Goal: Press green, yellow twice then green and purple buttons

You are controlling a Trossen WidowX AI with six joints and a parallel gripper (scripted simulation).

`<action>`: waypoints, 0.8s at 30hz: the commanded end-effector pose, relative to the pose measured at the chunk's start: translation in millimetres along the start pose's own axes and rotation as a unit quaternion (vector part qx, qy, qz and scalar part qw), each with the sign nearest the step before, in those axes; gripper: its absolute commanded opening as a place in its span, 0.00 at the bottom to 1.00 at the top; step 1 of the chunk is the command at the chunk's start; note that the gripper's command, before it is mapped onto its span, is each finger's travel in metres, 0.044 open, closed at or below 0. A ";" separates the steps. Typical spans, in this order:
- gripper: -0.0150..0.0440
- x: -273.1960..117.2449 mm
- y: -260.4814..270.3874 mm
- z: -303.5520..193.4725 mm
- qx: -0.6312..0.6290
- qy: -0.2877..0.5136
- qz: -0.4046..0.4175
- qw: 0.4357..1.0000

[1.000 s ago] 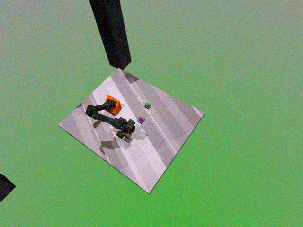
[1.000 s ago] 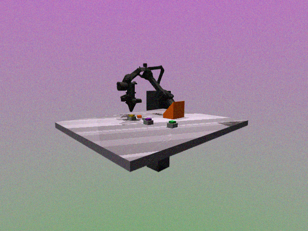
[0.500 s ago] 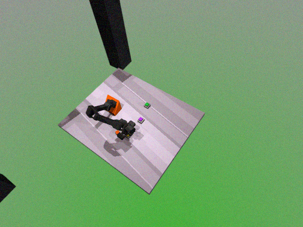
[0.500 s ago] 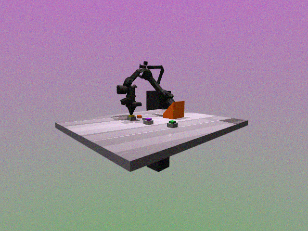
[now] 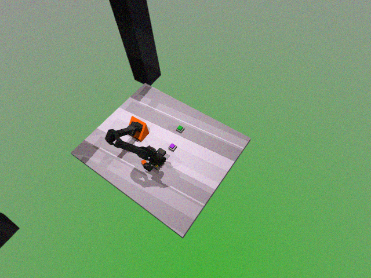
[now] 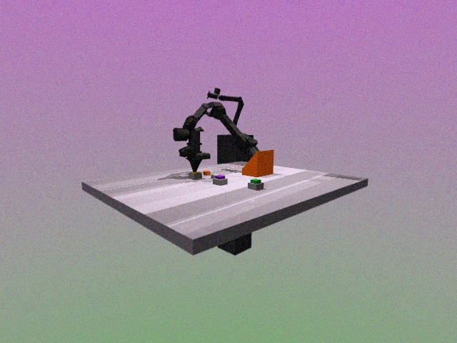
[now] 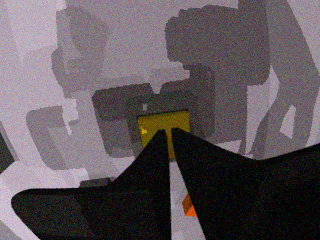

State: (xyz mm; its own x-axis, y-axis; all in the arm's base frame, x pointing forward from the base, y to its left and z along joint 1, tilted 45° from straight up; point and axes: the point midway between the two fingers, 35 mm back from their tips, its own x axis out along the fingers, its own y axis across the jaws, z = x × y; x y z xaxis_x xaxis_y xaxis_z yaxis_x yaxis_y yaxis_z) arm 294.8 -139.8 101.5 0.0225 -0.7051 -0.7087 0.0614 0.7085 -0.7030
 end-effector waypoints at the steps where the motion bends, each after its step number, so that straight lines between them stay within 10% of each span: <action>1: 0.29 2.4 1.3 -2.7 -0.005 0.004 0.001 1.000; 24: 0.29 -18.9 1.6 -1.9 -0.005 0.005 0.002 1.000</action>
State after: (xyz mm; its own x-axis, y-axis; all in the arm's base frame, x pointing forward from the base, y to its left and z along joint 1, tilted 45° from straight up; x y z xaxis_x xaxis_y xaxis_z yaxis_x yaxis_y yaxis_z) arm 294.5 -120.9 119.1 0.0218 -0.7007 -0.7131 0.0599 0.7130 -0.6987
